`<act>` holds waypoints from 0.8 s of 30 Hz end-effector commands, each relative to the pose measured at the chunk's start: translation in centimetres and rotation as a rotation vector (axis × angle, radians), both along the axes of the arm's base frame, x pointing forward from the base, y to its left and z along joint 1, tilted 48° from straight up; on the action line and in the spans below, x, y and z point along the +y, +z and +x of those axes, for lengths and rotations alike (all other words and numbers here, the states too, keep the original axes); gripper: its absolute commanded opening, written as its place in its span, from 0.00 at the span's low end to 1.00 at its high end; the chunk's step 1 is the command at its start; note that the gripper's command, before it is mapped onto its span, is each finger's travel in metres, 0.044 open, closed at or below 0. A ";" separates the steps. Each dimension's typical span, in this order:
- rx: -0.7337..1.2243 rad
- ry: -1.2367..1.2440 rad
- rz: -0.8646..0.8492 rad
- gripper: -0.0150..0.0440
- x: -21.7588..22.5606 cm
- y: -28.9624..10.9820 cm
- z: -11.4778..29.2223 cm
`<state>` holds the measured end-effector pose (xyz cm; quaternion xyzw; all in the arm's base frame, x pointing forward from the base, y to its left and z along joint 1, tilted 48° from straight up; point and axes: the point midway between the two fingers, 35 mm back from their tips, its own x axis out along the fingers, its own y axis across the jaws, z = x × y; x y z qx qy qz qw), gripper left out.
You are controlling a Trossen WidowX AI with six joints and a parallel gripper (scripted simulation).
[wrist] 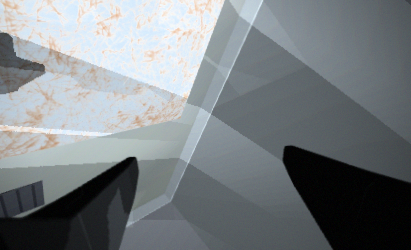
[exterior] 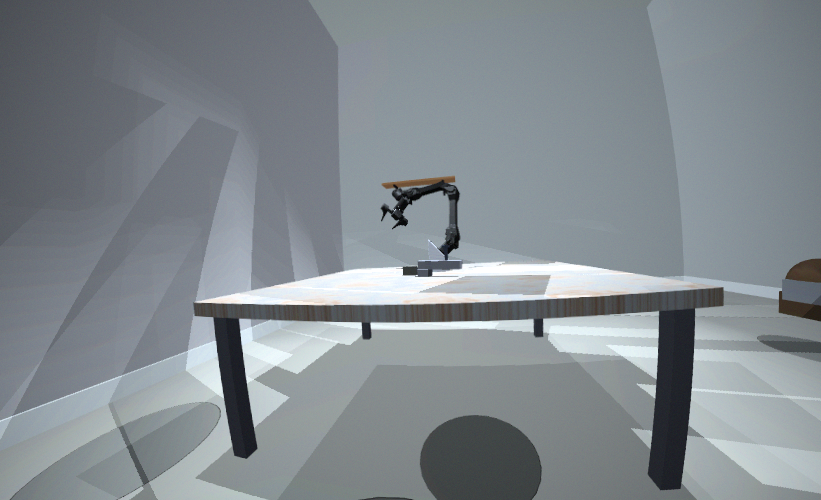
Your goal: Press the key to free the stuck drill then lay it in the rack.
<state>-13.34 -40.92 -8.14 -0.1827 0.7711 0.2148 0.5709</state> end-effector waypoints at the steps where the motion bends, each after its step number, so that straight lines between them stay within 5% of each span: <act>1: 0.000 0.000 0.000 0.89 0.0 0.0 0.0; 10: -0.009 0.000 -0.002 0.49 -0.1 0.0 0.6; 15: -0.102 -0.002 -0.016 0.26 -0.4 0.4 7.2; 24: -0.274 -0.104 0.025 0.25 2.2 2.2 20.6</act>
